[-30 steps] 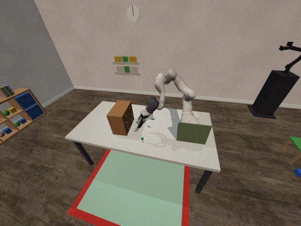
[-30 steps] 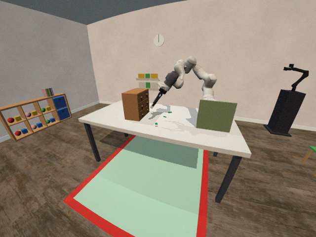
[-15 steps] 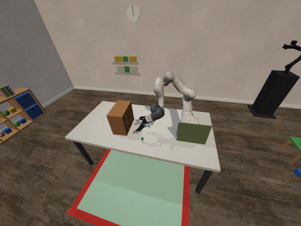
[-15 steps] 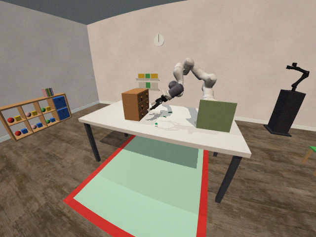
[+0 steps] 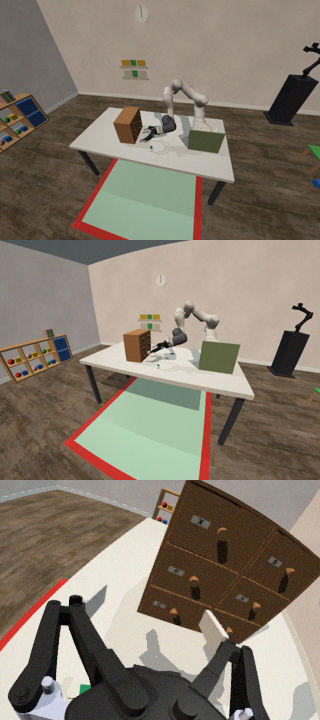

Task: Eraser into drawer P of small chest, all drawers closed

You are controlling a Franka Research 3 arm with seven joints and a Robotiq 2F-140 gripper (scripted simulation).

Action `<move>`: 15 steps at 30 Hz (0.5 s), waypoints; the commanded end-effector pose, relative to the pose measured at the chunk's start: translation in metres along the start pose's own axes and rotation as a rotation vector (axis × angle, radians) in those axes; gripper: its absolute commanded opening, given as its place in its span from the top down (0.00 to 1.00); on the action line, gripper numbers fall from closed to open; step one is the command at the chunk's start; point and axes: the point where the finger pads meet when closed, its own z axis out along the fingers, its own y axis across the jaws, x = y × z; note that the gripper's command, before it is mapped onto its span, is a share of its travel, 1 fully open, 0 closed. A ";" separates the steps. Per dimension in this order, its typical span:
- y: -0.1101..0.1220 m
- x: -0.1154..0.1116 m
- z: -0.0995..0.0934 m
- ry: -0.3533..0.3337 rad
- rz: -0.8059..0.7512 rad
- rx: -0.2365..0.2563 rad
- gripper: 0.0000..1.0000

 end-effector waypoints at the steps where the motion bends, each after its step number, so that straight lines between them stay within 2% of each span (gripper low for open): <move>1: 0.006 0.008 0.005 0.050 0.080 -0.023 0.00; 10: 0.006 0.007 0.006 0.052 0.080 -0.023 0.00; 15: 0.005 -0.007 0.012 0.052 0.080 -0.023 0.00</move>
